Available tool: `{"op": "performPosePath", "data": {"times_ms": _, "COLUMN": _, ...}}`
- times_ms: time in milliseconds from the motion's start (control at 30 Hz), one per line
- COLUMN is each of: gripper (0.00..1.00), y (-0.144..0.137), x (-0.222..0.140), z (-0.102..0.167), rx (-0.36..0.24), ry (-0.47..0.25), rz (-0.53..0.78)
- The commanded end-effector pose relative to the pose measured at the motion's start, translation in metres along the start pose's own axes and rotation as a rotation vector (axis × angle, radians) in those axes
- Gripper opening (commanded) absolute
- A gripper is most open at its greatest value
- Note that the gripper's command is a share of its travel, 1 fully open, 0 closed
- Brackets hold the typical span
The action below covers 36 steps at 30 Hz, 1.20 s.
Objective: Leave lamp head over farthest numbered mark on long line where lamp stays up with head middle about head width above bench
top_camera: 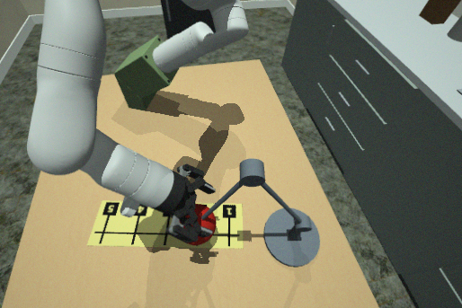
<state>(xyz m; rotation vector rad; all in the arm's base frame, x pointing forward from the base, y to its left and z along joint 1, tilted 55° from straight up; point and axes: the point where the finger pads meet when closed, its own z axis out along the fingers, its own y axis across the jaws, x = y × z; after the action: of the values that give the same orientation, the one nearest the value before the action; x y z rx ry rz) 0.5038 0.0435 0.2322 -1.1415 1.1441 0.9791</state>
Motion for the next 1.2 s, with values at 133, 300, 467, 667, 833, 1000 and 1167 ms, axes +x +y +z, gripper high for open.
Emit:
{"op": "performPosePath", "data": {"times_ms": 133, "gripper": 1.00, "y": 0.0012, "x": -0.0008, "z": 0.0025, "rx": -0.005, "ry": -0.001, "rz": 0.000}}
{"op": "performPosePath", "data": {"times_ms": 300, "gripper": 1.00, "y": 0.0021, "x": -0.0012, "z": 0.0044, "rx": -0.008, "ry": -0.002, "rz": 0.001}}
{"op": "performPosePath", "data": {"times_ms": 467, "gripper": 0.00, "y": 0.0023, "x": -0.0012, "z": 0.0047, "rx": -0.009, "ry": -0.002, "rz": 0.001}}
{"op": "performPosePath", "data": {"times_ms": 667, "gripper": 0.00, "y": 0.0022, "x": -0.0012, "z": 0.0045, "rx": -0.008, "ry": -0.002, "rz": 0.001}}
{"op": "performPosePath", "data": {"times_ms": 833, "gripper": 0.00, "y": 0.0021, "x": -0.0012, "z": 0.0043, "rx": -0.008, "ry": -0.002, "rz": 0.001}}
{"op": "performPosePath", "data": {"times_ms": 1000, "gripper": 0.00, "y": 0.0021, "x": -0.0012, "z": 0.0042, "rx": -0.008, "ry": -0.002, "rz": 0.001}}
{"op": "performPosePath", "data": {"times_ms": 1167, "gripper": 0.00, "y": 0.0020, "x": -0.0012, "z": 0.0042, "rx": -0.008, "ry": -0.002, "rz": 0.001}}
